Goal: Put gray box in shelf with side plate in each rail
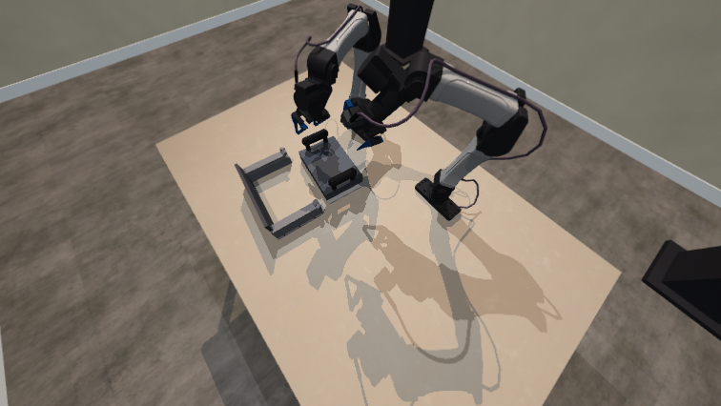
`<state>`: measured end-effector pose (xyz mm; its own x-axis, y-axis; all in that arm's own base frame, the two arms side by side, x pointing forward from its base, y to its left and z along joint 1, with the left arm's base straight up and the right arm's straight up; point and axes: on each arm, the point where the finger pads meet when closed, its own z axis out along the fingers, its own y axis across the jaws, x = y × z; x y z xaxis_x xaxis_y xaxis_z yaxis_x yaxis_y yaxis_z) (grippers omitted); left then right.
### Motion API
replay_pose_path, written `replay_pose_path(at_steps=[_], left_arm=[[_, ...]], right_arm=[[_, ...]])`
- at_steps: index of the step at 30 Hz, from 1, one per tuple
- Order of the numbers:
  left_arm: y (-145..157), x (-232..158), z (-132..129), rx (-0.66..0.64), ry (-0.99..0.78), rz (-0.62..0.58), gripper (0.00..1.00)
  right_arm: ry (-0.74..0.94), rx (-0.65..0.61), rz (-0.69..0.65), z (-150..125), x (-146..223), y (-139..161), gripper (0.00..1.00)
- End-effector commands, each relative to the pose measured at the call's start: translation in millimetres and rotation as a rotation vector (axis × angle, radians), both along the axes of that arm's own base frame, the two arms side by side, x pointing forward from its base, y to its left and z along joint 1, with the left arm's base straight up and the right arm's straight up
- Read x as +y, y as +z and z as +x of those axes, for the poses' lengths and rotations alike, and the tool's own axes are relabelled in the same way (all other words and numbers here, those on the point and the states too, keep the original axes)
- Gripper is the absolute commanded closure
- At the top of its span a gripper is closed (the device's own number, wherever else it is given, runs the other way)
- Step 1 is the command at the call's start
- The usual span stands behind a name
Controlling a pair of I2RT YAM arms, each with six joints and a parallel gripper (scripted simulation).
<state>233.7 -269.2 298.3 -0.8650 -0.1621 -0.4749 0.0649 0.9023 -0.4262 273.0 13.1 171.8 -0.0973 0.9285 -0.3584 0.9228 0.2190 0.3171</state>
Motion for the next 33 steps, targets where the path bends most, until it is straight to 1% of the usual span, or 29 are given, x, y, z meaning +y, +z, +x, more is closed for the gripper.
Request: replay_pose_path(at_steps=[1,18,20,21,22,25,29,32,33], left_arm=[[3,0,0,-0.007,0.0,-0.008,0.0],[3,0,0,-0.007,0.0,-0.008,0.0],[4,-1,4,-0.027,0.007,-0.01,0.23],[3,0,4,-0.037,0.006,-0.004,0.34],[4,0,4,-0.052,0.008,-0.004,0.41],[-10,1,3,-0.074,0.008,0.034,0.41],[-46,4,-6,-0.089,-0.008,0.127,0.41],[-69,5,-10,-0.108,-0.018,0.183,0.41],[-69,5,-10,-0.108,-0.018,0.183,0.41]], right_arm=[[0.0,-0.007,0.001,1,0,2,0.0],[0.0,-0.007,0.001,1,0,2,0.0],[0.031,-0.018,-0.001,5,2,4,0.23],[0.061,-0.008,-0.009,2,2,1,0.34],[0.097,-0.004,-0.018,3,3,0,0.41],[0.242,0.01,-0.063,1,5,-2,0.41],[0.423,0.032,-0.12,-9,3,-8,0.41],[0.537,0.045,-0.155,-15,3,-12,0.41],[0.537,0.045,-0.155,-15,3,-12,0.41]])
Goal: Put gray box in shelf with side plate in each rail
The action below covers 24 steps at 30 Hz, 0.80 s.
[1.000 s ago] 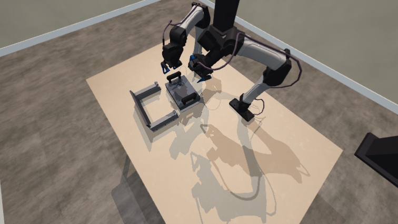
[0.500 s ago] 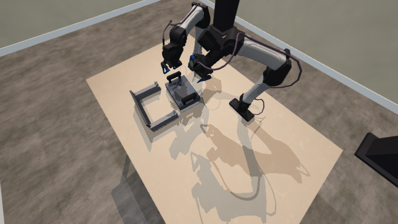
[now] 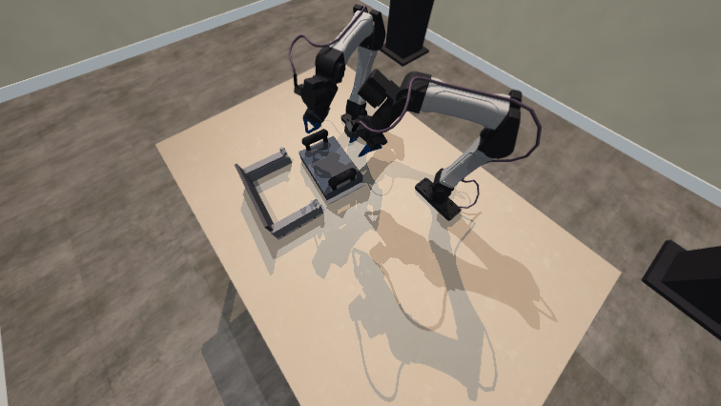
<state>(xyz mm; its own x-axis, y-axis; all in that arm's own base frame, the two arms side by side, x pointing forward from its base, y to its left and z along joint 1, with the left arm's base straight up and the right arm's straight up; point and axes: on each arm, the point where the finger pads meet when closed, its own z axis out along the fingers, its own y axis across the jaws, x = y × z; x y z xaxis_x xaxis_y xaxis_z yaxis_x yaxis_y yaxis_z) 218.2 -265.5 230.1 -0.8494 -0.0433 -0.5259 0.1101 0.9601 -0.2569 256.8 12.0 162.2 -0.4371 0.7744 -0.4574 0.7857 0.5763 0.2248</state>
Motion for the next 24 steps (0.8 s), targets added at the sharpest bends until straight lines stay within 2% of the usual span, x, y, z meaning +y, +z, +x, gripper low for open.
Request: replay_pose_path(at_steps=[1,8,15,24], left_arm=[[0,1,5,-0.071,0.011,0.004,0.41],[-43,-7,10,-0.169,0.015,0.092,0.41],[-68,-11,16,-0.288,0.043,0.142,0.41],[-94,-9,14,-0.338,0.043,0.21,0.41]], right_arm=[[0.166,0.005,-0.023,1,4,-2,0.41],[0.452,0.04,-0.11,-14,4,-12,0.41],[0.702,0.067,-0.187,-27,4,-20,0.41],[0.796,0.094,-0.215,-38,0,-27,0.41]])
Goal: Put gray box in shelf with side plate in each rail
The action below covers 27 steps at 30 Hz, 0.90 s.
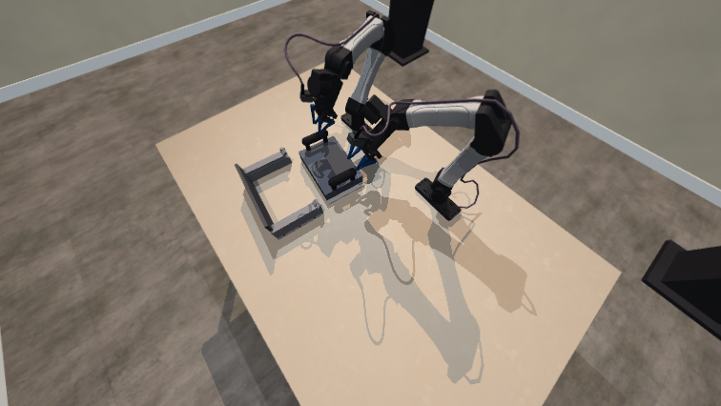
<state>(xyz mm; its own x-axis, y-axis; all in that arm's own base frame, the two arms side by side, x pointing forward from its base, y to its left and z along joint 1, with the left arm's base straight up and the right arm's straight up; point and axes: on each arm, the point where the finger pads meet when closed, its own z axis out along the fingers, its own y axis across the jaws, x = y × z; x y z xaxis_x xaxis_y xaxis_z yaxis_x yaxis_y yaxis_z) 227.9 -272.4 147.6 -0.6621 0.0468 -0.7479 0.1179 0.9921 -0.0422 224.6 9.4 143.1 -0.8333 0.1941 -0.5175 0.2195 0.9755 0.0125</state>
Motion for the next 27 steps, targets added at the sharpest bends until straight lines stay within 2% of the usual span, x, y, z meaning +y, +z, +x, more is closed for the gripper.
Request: replay_pose_path(at_steps=[1,7,27], left_arm=[[-15,-2,4,-0.048,0.005,0.036,0.41],[-23,1,0,-0.026,-0.003,0.061,0.41],[-39,-4,22,-0.024,-0.001,0.047,0.41]], right_arm=[[0.083,0.028,-0.008,-6,2,-8,0.41],[0.063,0.035,-0.01,-6,0,-10,0.41],[0.072,0.024,-0.005,6,1,-32,0.41]])
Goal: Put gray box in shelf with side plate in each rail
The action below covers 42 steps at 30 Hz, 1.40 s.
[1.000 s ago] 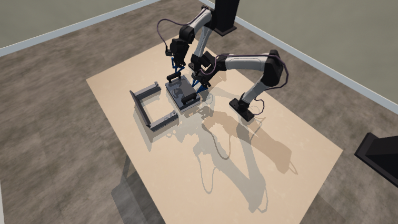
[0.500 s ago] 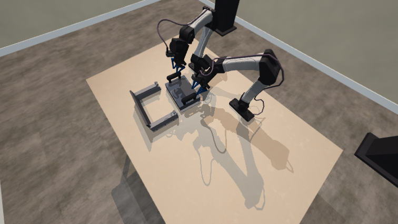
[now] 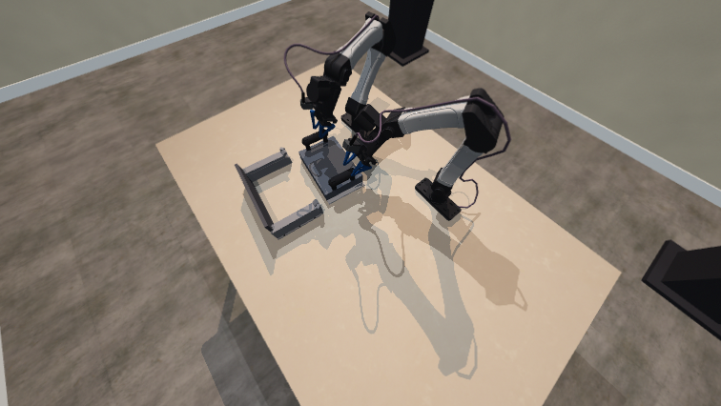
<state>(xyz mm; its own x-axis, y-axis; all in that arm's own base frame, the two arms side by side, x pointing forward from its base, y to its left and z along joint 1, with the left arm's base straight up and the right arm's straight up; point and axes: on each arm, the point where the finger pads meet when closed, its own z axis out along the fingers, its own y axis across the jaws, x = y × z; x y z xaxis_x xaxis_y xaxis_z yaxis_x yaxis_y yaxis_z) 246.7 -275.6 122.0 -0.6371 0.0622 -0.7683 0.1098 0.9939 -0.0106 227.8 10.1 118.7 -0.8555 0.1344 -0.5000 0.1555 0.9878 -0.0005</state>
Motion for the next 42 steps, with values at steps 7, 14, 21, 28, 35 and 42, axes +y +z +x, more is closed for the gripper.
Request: replay_pose_path(at_steps=[7,14,21,28,35,42], left_arm=[[-19,-2,10,0.01,-0.01,0.019,0.41],[-26,-2,18,0.01,-0.01,0.019,0.41],[-31,-3,23,0.01,-0.01,0.019,0.41],[-38,-4,31,0.01,-0.01,0.018,0.41],[-37,-4,31,0.007,-0.009,0.02,0.41],[-38,-3,31,0.01,-0.007,0.024,0.45]], right_arm=[[0.007,0.001,0.004,8,0,-15,0.41],[0.007,0.001,0.004,13,-1,-24,0.41],[0.004,0.001,0.003,16,-2,-29,0.41],[0.003,0.005,0.003,15,-2,-30,0.41],[0.003,0.01,0.002,13,-2,-31,0.49],[0.001,-0.007,0.001,17,-2,-24,0.58]])
